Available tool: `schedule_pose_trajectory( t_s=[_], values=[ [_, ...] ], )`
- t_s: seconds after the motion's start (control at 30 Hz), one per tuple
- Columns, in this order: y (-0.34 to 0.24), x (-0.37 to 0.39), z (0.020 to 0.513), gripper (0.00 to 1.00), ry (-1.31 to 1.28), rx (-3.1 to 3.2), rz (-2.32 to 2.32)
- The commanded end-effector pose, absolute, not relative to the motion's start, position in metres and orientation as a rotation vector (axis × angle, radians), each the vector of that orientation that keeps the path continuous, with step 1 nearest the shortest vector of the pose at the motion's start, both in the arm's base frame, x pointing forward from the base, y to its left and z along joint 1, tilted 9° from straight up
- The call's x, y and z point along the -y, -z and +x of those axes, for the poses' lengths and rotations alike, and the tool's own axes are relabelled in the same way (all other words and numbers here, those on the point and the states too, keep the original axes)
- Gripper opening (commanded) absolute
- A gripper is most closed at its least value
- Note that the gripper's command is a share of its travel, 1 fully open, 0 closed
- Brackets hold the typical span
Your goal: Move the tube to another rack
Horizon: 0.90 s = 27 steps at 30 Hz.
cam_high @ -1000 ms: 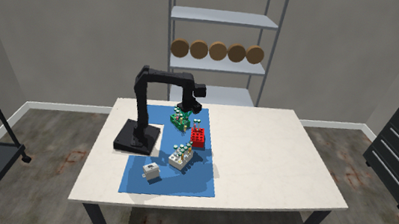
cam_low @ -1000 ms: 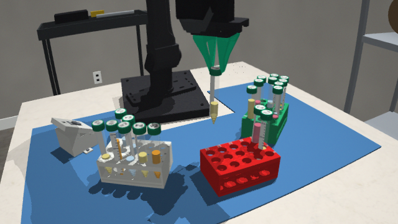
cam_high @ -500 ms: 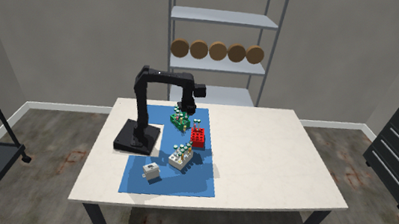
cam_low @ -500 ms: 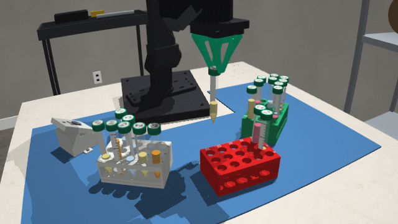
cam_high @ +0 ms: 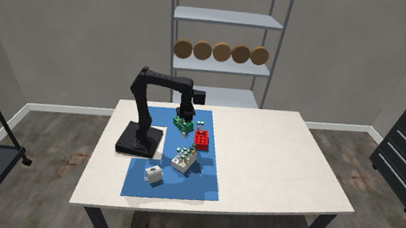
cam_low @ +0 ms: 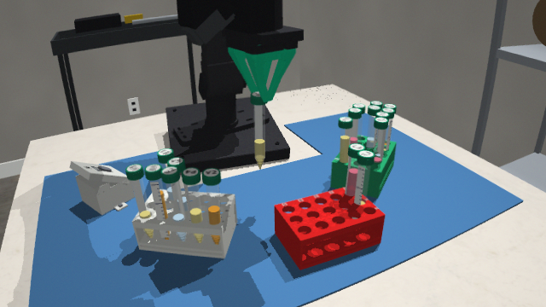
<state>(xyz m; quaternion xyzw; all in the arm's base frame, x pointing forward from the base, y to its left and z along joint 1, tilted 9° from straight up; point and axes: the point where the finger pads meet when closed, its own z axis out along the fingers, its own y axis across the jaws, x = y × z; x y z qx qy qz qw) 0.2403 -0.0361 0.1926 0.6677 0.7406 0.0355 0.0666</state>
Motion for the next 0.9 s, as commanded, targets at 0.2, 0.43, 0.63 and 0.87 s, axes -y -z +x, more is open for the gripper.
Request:
schedule_pose_trajectory(
  t_s=[0.2,0.43,0.63,0.87],
  values=[
    [-0.196,0.055,0.229,0.00,-0.118,-2.247,1.967],
    [-0.195,0.074,0.216,0.00,-0.117,-2.247,1.967],
    [-0.194,0.085,0.208,0.00,-0.116,-2.247,1.967],
    [-0.194,0.100,0.202,0.00,-0.115,-2.247,1.967]
  ],
)
